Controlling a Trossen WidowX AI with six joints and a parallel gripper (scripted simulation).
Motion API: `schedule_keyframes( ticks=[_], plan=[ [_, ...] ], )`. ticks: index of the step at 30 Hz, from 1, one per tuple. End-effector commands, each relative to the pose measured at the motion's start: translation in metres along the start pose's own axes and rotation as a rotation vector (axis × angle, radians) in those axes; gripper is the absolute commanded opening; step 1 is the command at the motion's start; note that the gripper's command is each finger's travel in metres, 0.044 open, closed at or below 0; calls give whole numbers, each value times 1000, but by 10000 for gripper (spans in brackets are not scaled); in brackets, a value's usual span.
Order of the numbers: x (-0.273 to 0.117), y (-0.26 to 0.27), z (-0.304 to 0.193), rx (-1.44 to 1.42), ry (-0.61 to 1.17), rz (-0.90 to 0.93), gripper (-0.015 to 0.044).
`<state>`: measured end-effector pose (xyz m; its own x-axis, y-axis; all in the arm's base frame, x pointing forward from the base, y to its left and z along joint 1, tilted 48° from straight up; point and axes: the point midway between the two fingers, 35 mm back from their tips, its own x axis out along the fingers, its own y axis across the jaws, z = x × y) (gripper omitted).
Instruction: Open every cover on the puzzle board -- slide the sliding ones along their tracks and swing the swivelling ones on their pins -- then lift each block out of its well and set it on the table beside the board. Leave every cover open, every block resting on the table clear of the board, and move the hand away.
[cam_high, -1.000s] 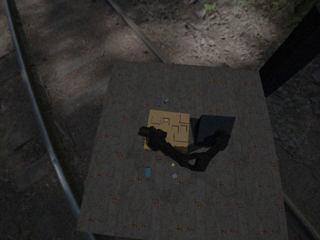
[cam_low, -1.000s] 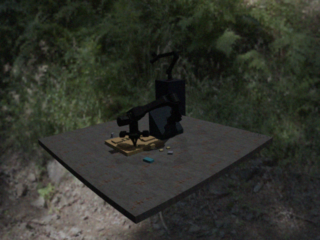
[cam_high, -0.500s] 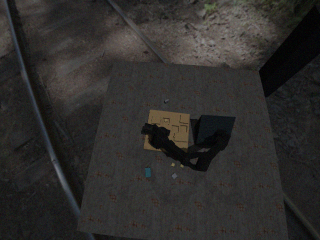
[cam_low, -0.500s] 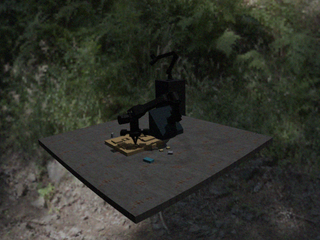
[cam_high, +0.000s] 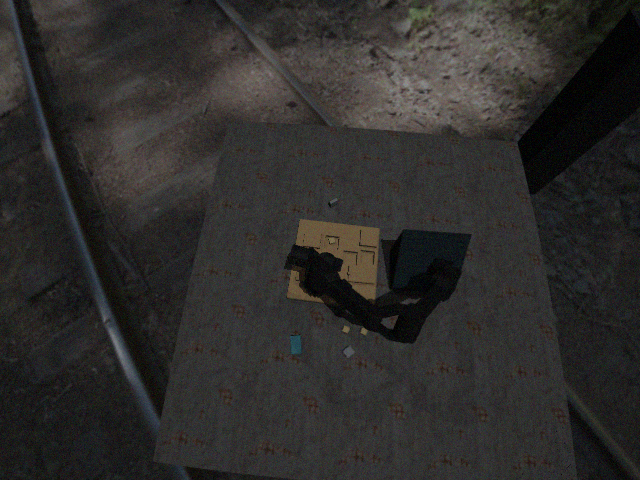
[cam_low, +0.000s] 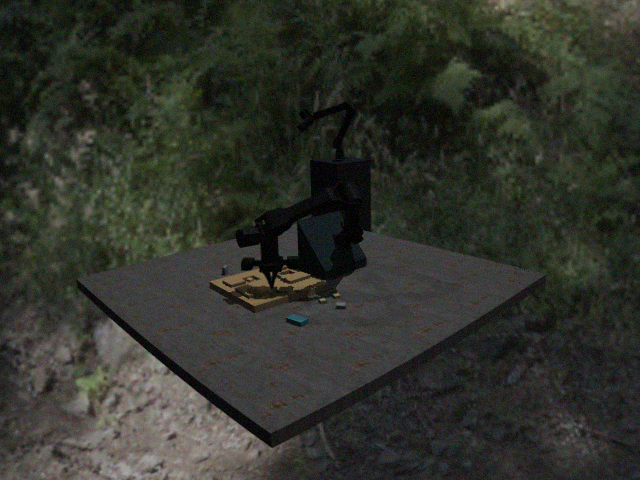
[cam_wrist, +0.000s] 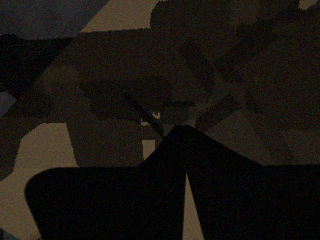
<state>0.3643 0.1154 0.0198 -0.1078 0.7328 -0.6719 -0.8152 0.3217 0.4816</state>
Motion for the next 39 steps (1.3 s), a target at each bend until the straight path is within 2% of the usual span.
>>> schedule_keyframes(
  ticks=[1, 16, 22, 28, 39],
  plan=[
    [-1, 0, 2, -10, -5, -3, 0],
    [-1, 0, 2, -10, -5, -3, 0],
    [-26, -1, 1, -6, -2, -3, 144],
    [-51, 0, 1, -10, -4, -4, 144],
    [-34, -1, 1, -10, -4, -4, 144]
  ],
)
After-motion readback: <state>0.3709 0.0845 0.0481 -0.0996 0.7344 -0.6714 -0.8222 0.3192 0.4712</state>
